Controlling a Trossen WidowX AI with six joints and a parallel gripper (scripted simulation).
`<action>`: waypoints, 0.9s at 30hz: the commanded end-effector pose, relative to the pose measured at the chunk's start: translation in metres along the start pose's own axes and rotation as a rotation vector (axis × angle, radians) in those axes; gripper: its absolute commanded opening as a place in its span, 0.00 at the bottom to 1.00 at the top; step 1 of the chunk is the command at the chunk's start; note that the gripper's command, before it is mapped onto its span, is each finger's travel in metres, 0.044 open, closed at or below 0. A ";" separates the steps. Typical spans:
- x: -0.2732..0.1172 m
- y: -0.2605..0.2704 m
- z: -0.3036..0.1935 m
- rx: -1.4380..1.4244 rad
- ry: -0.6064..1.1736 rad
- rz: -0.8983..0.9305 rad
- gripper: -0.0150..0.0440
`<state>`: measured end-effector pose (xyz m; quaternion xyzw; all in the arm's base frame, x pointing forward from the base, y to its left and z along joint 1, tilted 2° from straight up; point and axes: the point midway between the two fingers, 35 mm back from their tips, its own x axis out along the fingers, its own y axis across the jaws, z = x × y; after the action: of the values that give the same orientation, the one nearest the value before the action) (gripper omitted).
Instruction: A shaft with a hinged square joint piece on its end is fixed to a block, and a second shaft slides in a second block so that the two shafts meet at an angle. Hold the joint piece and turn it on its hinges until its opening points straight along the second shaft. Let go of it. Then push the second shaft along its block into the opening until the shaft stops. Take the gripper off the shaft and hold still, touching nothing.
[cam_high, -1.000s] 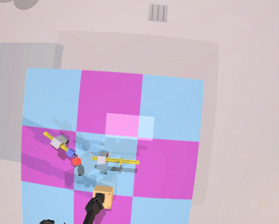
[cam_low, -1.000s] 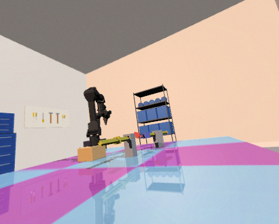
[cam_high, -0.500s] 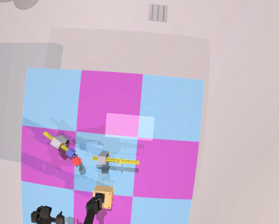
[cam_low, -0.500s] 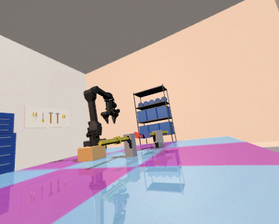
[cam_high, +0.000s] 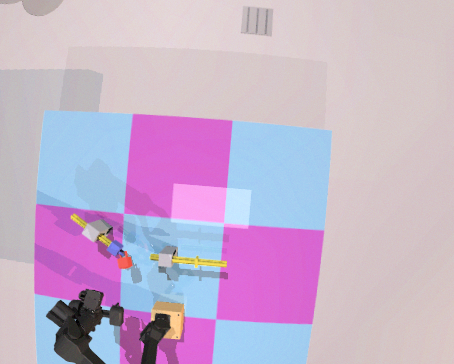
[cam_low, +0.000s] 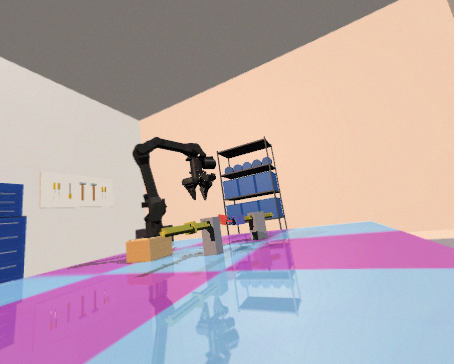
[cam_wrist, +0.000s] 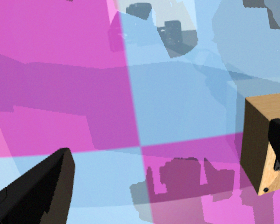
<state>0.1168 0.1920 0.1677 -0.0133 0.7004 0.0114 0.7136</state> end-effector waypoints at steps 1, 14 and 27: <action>0.008 -0.035 0.029 0.001 0.000 -0.013 1.00; 0.018 -0.056 0.045 -0.109 0.061 -0.038 1.00; 0.033 -0.055 0.049 -0.368 0.209 -0.055 1.00</action>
<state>0.1669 0.1374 0.1355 -0.1540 0.7535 0.1023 0.6309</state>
